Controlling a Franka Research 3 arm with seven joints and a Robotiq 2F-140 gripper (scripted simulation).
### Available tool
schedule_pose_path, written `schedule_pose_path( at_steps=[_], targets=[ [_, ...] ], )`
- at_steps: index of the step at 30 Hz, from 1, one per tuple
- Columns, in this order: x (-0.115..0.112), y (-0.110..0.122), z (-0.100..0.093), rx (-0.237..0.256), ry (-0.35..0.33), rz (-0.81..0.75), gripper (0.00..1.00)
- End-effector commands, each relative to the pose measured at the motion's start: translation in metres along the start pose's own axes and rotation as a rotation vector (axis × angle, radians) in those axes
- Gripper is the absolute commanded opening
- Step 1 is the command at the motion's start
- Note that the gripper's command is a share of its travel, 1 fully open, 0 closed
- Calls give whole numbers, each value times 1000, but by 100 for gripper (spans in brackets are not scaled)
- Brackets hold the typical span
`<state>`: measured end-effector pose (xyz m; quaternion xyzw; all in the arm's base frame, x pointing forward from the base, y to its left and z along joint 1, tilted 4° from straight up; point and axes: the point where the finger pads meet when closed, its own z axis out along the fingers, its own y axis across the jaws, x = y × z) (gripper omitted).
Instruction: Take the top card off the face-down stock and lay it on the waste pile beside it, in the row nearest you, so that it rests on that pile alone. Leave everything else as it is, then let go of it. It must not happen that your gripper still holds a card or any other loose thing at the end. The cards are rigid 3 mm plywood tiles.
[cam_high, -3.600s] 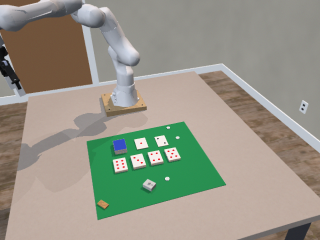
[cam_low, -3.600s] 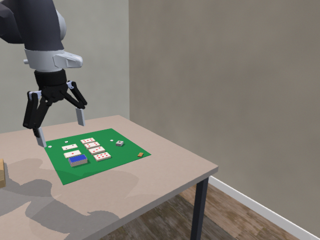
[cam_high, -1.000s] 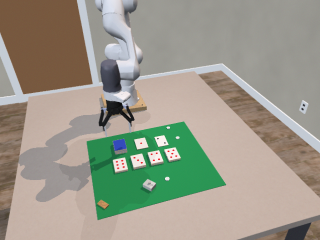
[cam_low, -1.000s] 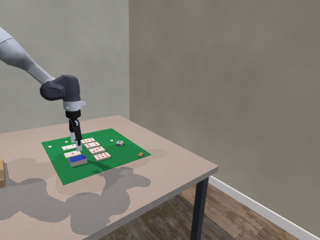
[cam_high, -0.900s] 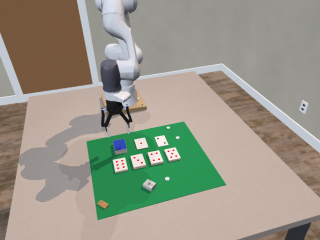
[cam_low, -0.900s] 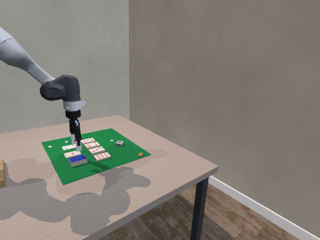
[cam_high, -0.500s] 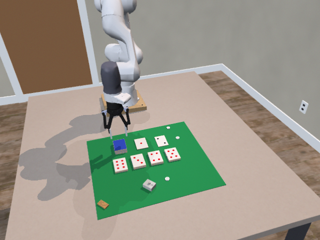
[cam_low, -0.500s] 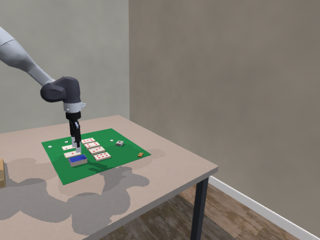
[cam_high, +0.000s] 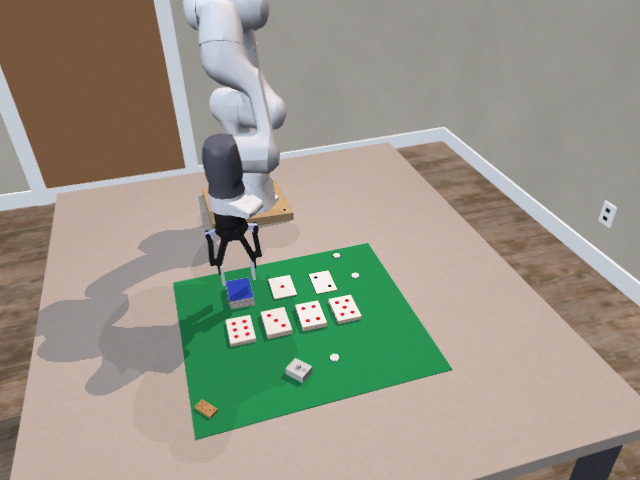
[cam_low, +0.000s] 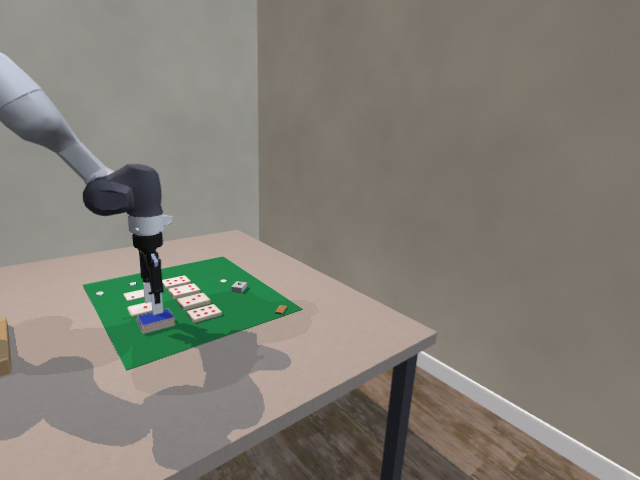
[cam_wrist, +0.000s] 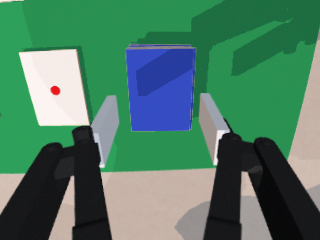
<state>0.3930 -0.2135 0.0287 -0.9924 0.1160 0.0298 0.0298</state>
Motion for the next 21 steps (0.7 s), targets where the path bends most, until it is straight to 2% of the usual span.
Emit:
schedule_pose_path(
  at_steps=[1,9,21],
  targets=[
    [2,1,6,-5,9,15,50],
    [3,1,16,-5,9,15,50],
    [3,1,17,-5,9,15,50]
  ],
)
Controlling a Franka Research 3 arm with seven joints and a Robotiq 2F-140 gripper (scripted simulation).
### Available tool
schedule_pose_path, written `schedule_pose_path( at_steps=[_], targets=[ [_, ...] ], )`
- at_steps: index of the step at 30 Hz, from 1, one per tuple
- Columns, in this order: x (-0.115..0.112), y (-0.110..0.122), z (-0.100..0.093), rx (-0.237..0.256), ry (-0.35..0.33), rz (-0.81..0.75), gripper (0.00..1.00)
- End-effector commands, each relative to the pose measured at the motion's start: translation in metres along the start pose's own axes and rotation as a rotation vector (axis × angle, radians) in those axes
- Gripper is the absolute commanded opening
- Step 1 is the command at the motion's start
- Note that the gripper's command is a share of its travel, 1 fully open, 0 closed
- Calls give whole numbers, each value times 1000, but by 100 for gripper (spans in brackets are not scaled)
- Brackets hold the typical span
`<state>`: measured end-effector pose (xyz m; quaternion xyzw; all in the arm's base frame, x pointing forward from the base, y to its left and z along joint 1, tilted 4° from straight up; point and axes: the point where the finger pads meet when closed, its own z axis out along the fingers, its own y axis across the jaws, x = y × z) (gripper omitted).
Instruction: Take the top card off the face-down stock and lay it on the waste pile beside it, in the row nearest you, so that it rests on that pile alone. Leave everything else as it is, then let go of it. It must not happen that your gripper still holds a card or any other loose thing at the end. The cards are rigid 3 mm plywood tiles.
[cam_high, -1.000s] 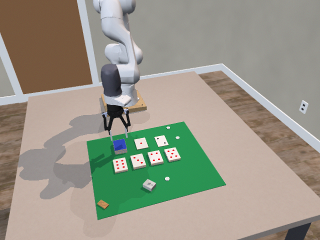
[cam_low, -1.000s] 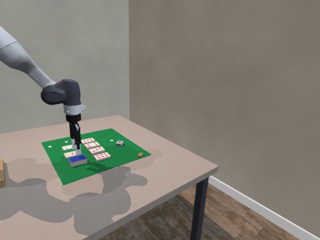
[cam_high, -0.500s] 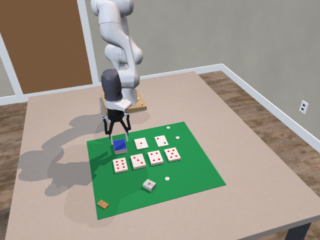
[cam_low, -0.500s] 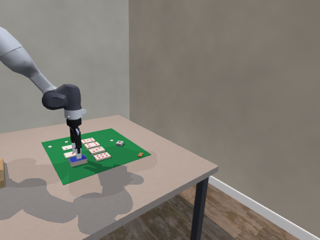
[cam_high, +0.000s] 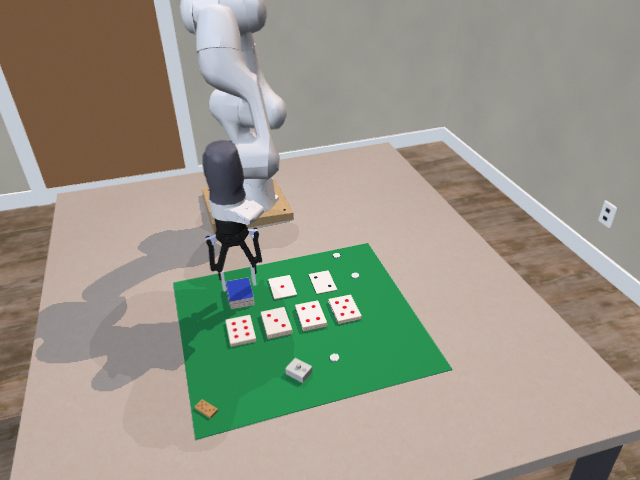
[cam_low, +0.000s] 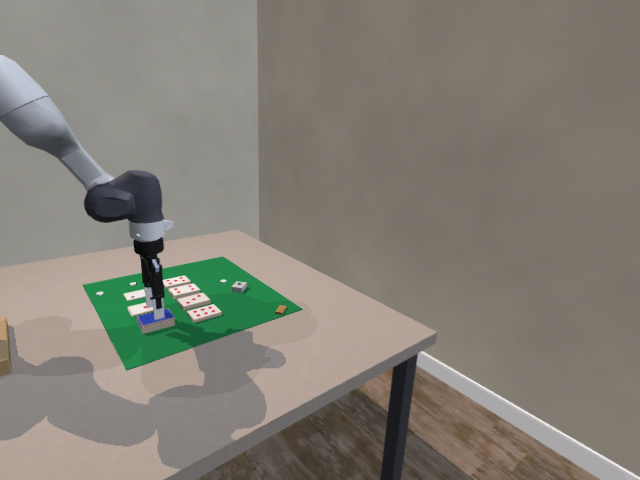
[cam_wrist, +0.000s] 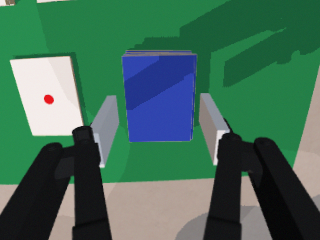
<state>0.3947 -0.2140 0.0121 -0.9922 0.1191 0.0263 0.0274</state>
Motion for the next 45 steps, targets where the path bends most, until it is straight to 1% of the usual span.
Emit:
schedule_pose_path(
  at_steps=[1,33,34,45],
  targets=[
    [0,0,1,-2,2,9,50],
    [0,0,1,-2,2,9,50],
    [0,0,1,-2,2,9,42],
    [0,0,1,-2,2,9,42]
  ],
)
